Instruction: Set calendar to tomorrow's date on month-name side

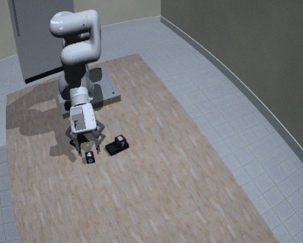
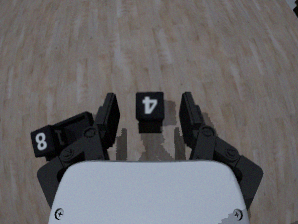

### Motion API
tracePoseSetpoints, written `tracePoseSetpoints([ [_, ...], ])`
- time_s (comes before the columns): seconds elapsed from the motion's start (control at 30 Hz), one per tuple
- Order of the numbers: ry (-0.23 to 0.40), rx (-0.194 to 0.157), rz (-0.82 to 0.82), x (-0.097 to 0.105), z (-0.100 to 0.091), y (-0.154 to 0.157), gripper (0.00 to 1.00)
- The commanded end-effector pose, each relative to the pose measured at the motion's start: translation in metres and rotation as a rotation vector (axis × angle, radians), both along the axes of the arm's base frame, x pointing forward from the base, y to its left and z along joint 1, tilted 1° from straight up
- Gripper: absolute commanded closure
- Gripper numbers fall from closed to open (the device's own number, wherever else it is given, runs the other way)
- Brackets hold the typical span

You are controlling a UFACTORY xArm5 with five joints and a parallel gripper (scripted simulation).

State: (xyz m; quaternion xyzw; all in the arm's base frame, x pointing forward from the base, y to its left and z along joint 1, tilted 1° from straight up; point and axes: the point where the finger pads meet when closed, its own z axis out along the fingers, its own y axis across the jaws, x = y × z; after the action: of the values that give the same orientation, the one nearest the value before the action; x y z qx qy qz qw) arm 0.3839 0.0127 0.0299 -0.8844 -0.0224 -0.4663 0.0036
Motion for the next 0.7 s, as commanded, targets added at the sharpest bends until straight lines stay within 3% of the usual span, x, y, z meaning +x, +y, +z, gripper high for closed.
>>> tracePoseSetpoints([
  [0.0,0.003,0.014,-0.006,0.000,0.017,0.002,0.29],
  [0.37,0.003,0.014,0.000,0.000,0.037,0.004,0.29],
  [0.67,0.012,0.014,0.000,0.000,0.039,0.004,0.29],
])
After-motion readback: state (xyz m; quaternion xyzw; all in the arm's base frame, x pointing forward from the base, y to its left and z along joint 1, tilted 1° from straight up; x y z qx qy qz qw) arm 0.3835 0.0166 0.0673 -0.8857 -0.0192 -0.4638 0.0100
